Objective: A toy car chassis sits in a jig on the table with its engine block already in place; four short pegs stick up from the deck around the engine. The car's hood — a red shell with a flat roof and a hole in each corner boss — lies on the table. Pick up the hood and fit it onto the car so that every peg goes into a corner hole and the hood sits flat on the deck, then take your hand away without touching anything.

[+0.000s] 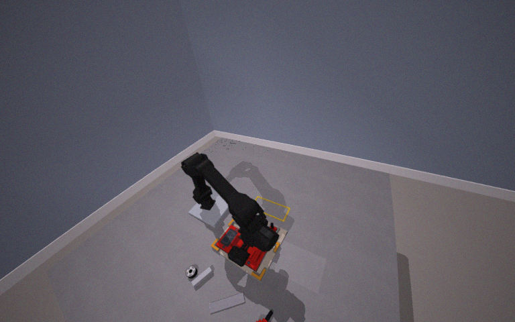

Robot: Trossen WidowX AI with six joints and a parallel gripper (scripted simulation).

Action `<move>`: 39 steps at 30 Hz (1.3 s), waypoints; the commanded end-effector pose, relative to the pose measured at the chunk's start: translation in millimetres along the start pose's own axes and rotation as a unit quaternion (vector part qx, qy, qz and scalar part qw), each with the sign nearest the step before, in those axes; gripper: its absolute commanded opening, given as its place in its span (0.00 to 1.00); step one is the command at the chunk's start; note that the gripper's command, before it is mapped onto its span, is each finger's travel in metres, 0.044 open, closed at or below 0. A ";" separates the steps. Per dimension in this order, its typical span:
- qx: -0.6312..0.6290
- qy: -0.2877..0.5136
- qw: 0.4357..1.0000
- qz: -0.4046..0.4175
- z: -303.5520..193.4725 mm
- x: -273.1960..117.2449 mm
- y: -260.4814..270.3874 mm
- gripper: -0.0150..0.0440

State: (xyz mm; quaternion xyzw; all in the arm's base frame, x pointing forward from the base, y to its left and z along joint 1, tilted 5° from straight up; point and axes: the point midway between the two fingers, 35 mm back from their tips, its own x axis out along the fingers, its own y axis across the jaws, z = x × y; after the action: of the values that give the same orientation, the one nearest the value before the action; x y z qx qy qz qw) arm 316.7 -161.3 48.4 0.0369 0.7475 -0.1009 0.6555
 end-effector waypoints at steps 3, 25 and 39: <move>-0.003 0.004 1.000 -0.001 -0.9 5.5 0.2 0.25; -0.001 0.001 1.000 0.000 0.0 2.4 0.1 0.92; -0.002 -0.041 0.999 0.023 -8.7 -69.6 -5.0 1.00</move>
State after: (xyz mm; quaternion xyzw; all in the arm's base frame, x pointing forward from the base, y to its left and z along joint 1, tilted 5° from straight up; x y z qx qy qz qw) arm 316.9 -159.2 105.3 0.0483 0.7268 -0.0878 0.6795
